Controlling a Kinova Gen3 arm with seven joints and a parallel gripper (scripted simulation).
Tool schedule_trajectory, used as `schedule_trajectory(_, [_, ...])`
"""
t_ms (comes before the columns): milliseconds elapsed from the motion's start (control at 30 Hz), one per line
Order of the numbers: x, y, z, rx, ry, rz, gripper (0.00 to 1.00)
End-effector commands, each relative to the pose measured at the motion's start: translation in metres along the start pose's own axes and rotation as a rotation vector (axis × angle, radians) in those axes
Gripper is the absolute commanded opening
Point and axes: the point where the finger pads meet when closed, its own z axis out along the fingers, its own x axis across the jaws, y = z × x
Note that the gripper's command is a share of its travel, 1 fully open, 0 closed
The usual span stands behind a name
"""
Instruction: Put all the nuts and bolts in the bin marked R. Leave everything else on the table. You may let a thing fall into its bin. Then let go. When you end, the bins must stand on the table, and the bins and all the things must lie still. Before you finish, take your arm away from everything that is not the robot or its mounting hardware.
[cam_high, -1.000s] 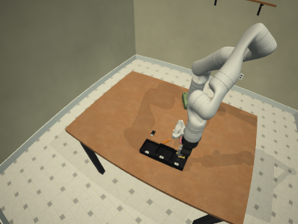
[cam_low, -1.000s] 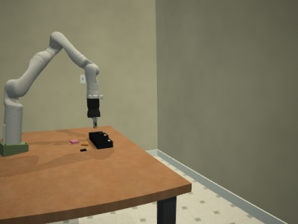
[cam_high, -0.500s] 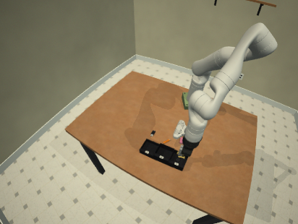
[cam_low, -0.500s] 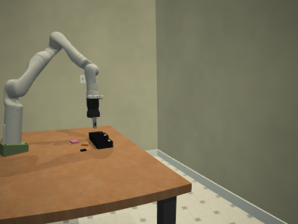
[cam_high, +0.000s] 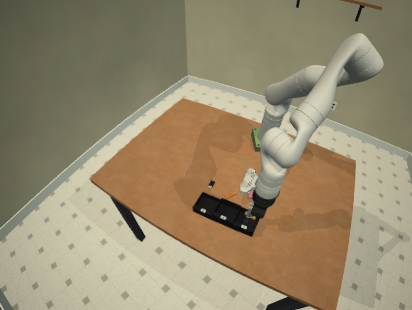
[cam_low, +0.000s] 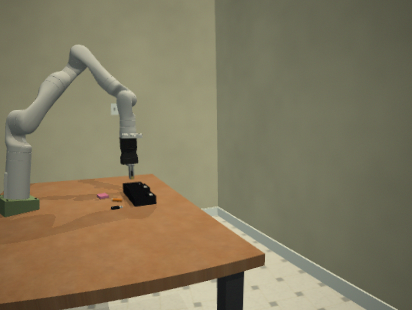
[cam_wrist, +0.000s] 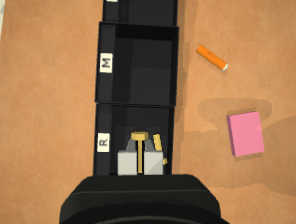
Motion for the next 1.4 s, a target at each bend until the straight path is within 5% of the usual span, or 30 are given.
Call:
schedule_trajectory(0, [0.001, -0.002, 0.006, 0.003, 0.003, 0.003, 0.00])
schedule_trajectory(333, [0.001, -0.002, 0.025, 0.003, 0.003, 0.003, 0.00])
schedule_trajectory(800, [0.001, -0.003, 0.026, 0.003, 0.003, 0.003, 0.00])
schedule_trajectory(833, [0.001, -0.003, 0.026, 0.003, 0.003, 0.003, 0.59])
schedule_trajectory(1367, [0.001, -0.003, 0.026, 0.003, 0.003, 0.003, 0.59])
